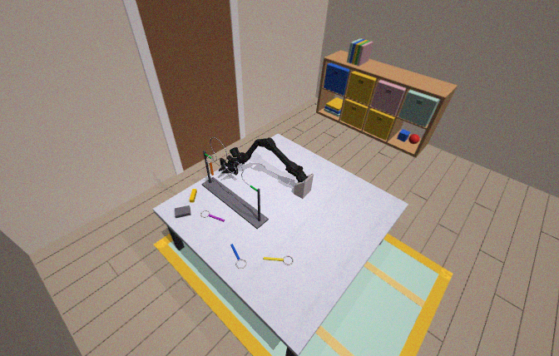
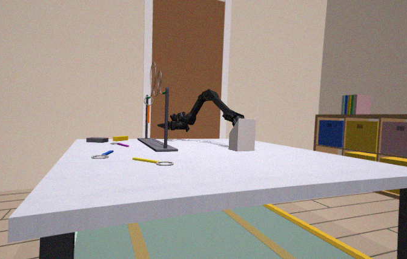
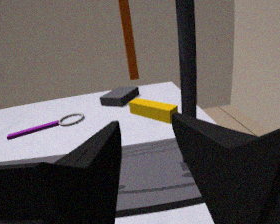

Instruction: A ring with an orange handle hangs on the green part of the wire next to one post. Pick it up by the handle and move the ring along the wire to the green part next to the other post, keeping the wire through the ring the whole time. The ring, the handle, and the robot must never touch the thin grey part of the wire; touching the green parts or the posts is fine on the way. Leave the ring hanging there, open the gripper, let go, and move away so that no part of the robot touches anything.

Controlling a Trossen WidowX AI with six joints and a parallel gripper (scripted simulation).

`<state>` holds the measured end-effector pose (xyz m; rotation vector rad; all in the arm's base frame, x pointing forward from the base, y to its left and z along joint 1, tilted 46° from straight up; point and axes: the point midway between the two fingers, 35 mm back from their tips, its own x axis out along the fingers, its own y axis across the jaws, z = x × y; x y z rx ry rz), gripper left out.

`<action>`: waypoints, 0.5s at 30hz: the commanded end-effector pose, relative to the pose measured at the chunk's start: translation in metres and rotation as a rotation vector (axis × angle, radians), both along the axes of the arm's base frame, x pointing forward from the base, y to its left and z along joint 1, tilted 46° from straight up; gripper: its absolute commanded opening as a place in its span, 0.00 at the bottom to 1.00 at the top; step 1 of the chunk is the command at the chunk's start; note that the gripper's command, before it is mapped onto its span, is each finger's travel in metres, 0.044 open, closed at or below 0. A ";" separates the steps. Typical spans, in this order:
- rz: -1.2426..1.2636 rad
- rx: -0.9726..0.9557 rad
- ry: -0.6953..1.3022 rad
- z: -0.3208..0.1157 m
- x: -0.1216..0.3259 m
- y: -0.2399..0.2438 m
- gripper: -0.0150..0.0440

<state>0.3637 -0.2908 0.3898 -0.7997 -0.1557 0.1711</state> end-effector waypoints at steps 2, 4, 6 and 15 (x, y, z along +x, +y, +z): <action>0.012 -0.016 -0.010 0.024 0.017 0.029 0.53; 0.012 -0.016 -0.010 0.024 0.017 0.029 0.53; 0.012 -0.016 -0.010 0.024 0.017 0.029 0.53; 0.012 -0.016 -0.011 0.025 0.023 0.029 0.53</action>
